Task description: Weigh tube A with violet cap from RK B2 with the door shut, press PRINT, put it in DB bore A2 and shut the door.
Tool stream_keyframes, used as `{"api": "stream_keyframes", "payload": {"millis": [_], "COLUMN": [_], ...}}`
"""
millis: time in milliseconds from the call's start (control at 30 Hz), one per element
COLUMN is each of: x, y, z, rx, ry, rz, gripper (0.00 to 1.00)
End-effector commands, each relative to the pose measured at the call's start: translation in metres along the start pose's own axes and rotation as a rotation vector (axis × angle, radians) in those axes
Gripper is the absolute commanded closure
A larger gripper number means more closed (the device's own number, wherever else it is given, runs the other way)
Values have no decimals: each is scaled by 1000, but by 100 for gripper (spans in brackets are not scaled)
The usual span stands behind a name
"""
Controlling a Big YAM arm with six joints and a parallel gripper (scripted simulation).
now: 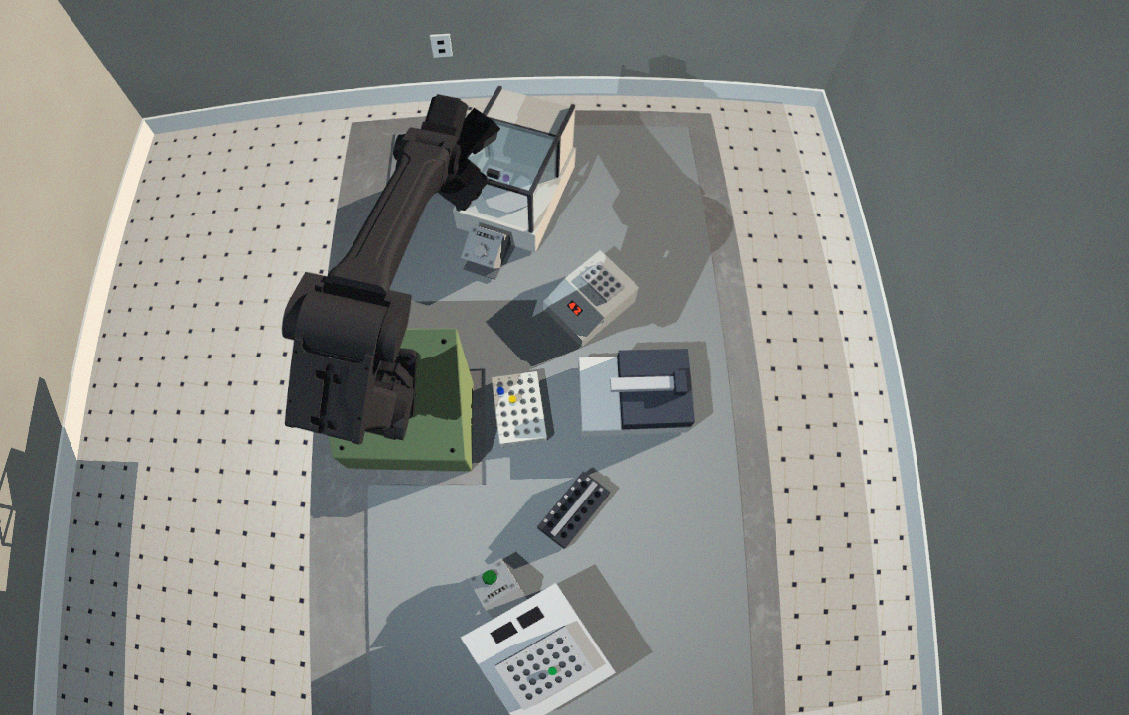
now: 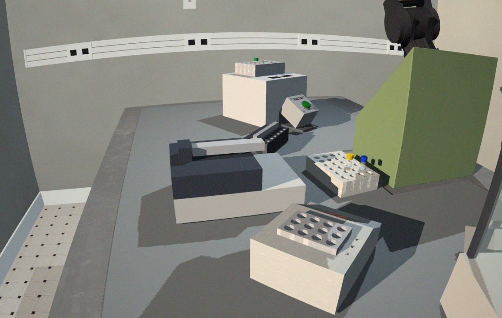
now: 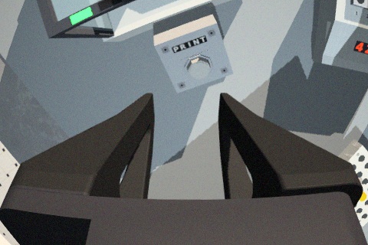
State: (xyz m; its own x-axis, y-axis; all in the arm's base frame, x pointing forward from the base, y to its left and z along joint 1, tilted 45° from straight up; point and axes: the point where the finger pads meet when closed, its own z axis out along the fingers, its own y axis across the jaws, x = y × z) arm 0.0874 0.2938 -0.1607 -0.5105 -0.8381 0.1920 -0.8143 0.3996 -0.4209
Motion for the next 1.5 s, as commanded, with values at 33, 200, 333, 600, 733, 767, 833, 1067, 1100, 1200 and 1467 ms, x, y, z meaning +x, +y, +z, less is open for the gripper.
{"api": "stream_keyframes", "payload": {"millis": [33,200,333,600,733,767,833,1067,1100,1200,1467], "x": [-31,-36,-50,-62,-68,-74,-74,-86,-86,-99,-105], "y": [9,14,14,20,22,24,24,29,29,33,35], "z": [-5,-3,6,14,17,20,20,27,27,34,18], "rx": [20,45,74,131,147,155,172,229,235,260,252], "ry": [13,36,80,154,173,182,200,265,272,300,292], "rz": [202,287,426,663,725,757,819,1036,1060,1154,1217], "gripper": [70,70,70,70,70,70,70,70,70,70,70]}}
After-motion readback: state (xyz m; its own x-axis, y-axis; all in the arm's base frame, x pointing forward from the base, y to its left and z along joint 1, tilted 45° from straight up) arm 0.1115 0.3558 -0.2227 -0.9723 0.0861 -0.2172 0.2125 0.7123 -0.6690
